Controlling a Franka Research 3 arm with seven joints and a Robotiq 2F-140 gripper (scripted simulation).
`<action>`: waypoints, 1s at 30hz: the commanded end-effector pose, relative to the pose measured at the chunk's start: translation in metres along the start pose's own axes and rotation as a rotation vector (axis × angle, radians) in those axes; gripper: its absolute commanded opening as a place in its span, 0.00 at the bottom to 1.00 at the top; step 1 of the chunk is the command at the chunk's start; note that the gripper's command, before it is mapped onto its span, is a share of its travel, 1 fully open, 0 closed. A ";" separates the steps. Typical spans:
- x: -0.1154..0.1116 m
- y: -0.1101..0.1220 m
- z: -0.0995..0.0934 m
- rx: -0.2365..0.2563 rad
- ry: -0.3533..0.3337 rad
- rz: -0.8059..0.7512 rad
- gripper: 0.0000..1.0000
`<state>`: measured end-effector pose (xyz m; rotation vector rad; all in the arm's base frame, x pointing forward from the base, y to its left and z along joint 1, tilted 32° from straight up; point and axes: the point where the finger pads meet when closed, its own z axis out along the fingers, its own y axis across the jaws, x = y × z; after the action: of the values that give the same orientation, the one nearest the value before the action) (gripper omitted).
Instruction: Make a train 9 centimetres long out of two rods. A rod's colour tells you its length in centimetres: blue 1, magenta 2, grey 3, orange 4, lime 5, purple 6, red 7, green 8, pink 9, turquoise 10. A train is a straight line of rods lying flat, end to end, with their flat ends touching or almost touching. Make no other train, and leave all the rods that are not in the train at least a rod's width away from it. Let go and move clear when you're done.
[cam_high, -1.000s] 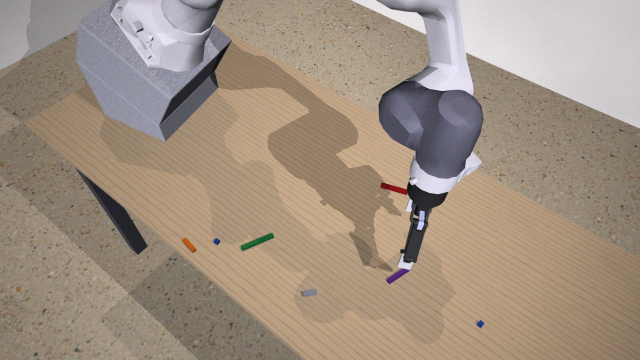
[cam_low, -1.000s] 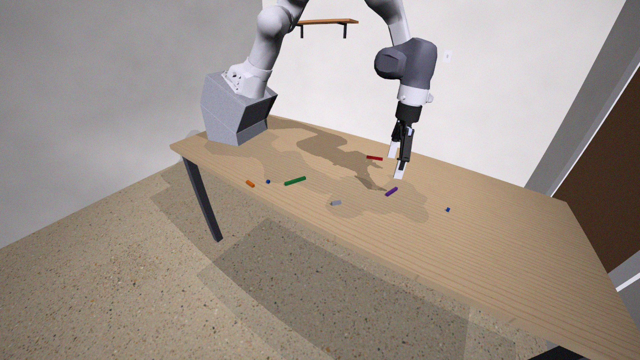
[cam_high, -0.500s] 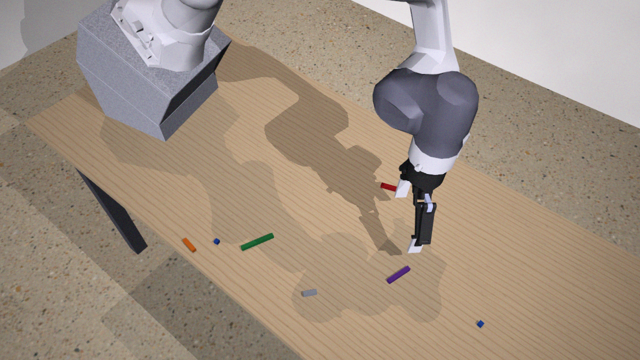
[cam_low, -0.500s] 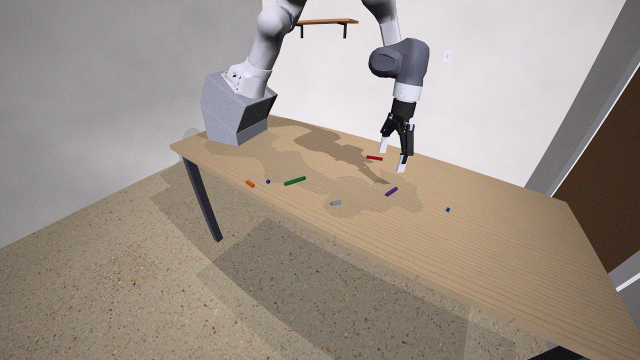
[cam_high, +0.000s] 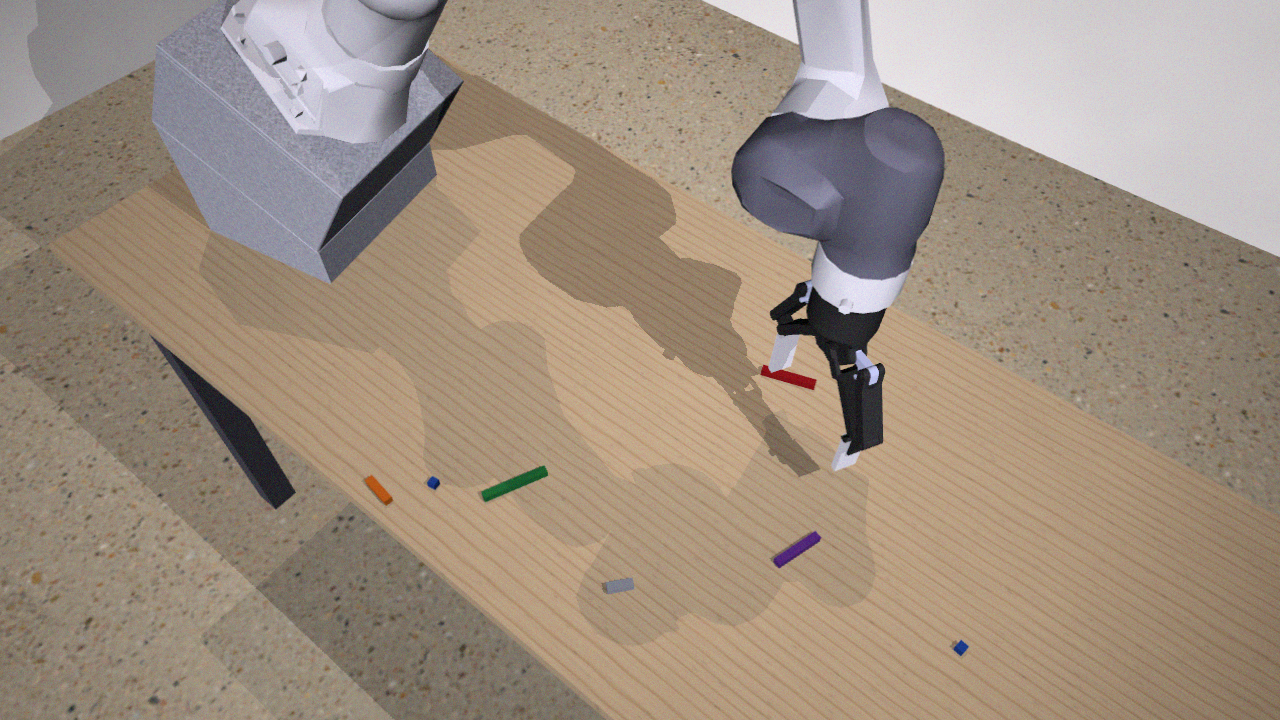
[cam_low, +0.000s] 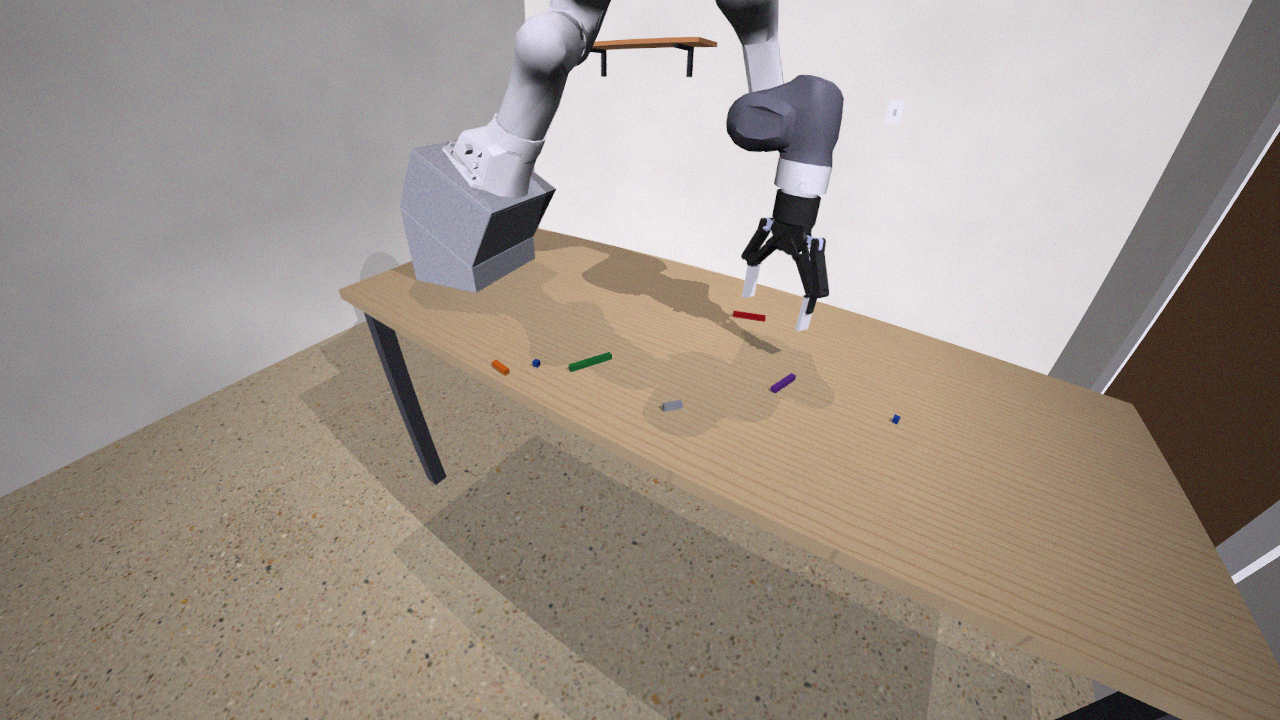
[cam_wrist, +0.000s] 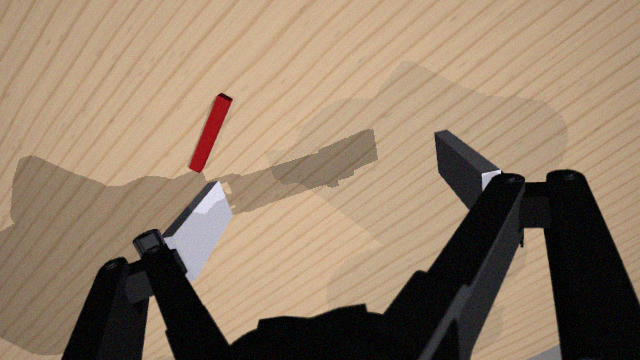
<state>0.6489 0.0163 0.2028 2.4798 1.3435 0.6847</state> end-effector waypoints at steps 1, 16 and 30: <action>0.008 -0.007 -0.002 -0.006 0.022 -0.166 1.00; 0.024 -0.048 -0.006 -0.008 0.043 -0.478 1.00; 0.024 -0.048 -0.006 -0.009 0.043 -0.481 1.00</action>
<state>0.6221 0.0620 0.1936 2.0609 1.8078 0.6237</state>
